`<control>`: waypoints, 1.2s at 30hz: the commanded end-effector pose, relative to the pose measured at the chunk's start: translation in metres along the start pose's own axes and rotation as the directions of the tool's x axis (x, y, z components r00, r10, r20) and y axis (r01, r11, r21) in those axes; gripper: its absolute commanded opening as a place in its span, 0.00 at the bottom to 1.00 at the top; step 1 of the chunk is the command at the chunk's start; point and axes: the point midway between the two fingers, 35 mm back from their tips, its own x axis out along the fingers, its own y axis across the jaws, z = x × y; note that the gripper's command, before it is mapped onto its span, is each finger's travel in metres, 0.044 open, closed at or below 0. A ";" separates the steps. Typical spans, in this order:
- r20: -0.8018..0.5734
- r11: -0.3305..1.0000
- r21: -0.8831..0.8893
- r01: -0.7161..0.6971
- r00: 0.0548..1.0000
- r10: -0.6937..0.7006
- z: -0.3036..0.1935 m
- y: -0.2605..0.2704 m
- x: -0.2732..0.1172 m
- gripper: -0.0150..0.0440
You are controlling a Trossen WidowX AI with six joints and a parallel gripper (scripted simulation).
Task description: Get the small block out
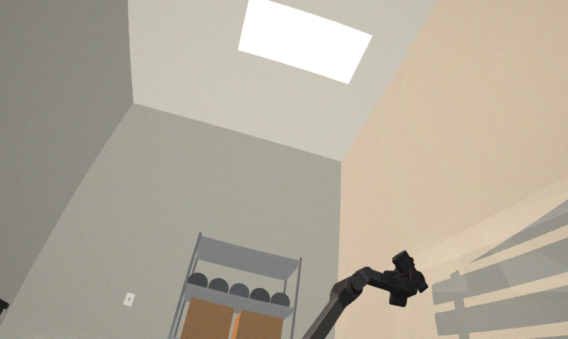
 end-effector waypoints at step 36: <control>-0.958 -0.169 -0.157 0.973 -0.109 0.264 -0.040 0.001 -0.612 0.93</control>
